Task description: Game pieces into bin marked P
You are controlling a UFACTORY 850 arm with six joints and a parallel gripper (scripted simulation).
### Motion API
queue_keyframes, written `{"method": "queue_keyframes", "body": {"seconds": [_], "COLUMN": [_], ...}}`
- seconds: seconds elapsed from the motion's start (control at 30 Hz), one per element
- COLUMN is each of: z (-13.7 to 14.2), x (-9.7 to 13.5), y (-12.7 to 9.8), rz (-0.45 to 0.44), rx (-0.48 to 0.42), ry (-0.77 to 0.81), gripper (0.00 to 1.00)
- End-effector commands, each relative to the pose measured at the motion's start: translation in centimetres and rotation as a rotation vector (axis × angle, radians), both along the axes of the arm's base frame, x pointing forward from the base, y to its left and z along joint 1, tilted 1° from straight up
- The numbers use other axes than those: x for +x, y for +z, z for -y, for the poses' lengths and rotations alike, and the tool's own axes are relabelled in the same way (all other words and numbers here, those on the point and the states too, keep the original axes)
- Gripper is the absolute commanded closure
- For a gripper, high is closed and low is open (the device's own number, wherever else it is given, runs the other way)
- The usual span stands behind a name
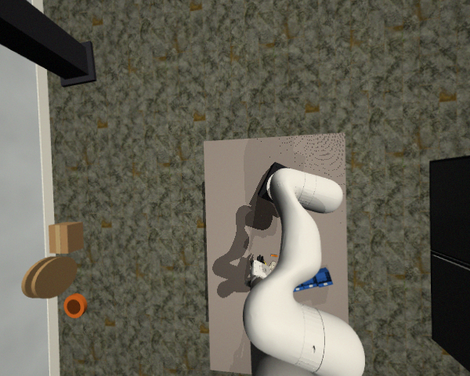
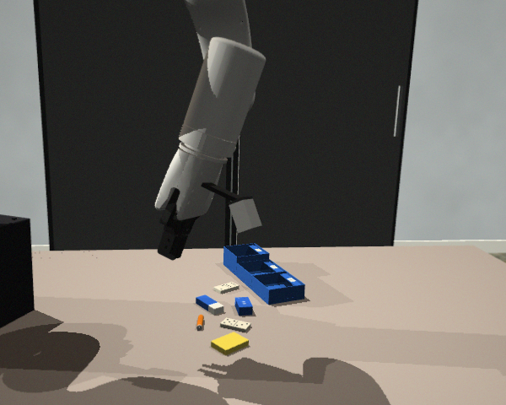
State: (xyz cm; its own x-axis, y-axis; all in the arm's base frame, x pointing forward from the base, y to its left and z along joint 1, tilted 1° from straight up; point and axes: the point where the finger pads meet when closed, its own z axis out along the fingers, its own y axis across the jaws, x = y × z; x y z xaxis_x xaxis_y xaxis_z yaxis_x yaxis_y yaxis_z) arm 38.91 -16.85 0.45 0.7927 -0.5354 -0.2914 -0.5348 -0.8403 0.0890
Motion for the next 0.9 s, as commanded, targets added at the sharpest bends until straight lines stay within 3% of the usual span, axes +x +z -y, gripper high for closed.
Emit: {"method": "queue_keyframes", "body": {"seconds": [0.0, 0.07, 0.27, 0.37, 0.43, 0.57, 0.63, 0.87], "z": [-1.7, -2.8, -3.3, -5.2, -6.4, -6.4, -7.6, -9.6], "x": [2.0, 3.2, 3.7, 5.3, 6.4, 6.4, 7.4, 8.8], "y": [0.5, 0.8, 0.9, 1.5, 1.8, 1.8, 2.3, 2.9], "rz": [0.073, 0.097, 0.097, 0.176, 0.177, 0.177, 0.231, 0.255], "rx": [0.006, 0.007, 0.007, 0.008, 0.009, 0.009, 0.008, 0.009], "ry": [0.101, 0.137, 0.137, 0.257, 0.256, 0.256, 0.340, 0.377], "gripper": [0.93, 0.93, 0.93, 0.93, 0.93, 0.93, 0.93, 0.93]}}
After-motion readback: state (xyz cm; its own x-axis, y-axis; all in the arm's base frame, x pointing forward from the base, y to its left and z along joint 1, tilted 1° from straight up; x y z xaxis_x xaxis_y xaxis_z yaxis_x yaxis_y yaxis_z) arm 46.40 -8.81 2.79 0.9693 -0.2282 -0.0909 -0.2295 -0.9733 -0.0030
